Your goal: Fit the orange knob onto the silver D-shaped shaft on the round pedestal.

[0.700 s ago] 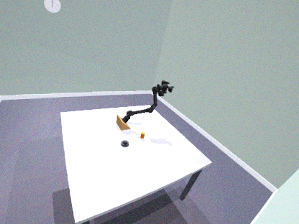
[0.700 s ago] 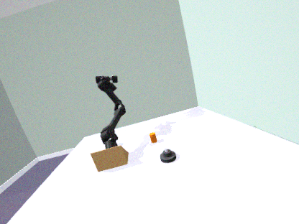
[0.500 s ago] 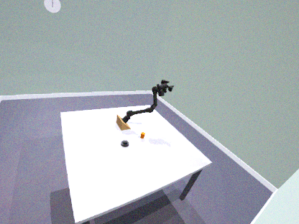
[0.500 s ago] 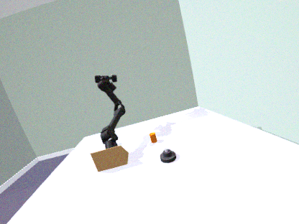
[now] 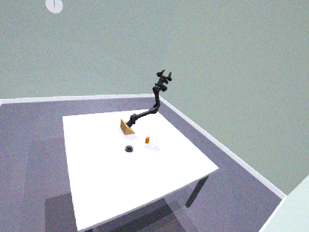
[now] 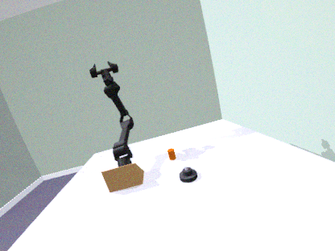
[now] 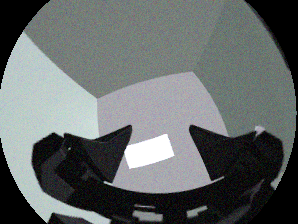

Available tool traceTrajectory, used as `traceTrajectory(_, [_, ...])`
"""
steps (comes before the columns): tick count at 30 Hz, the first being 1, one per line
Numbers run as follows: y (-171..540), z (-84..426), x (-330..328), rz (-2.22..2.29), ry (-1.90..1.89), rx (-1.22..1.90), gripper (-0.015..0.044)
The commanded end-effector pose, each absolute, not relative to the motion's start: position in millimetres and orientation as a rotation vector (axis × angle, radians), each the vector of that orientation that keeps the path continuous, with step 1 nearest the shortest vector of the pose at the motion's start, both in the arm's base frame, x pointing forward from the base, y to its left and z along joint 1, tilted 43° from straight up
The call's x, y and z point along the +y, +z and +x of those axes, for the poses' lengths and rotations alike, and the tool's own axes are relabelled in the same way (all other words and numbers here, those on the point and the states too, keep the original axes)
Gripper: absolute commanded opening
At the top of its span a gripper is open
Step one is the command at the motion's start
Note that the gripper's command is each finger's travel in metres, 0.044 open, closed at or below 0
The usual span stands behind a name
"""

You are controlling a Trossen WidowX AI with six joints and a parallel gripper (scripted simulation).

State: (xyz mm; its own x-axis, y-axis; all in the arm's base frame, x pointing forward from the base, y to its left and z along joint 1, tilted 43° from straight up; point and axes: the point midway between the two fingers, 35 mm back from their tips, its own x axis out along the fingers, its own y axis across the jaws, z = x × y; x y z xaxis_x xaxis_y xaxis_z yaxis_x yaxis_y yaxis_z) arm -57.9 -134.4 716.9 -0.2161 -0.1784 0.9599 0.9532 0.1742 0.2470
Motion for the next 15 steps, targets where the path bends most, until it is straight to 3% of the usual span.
traceTrajectory(1, [698.6,-44.5,-192.9,-0.664,-1.340,-1.190,0.0440])
traceTrajectory(15, [647.8,14.3,-283.1,-0.322,-1.271,-0.971,0.0440])
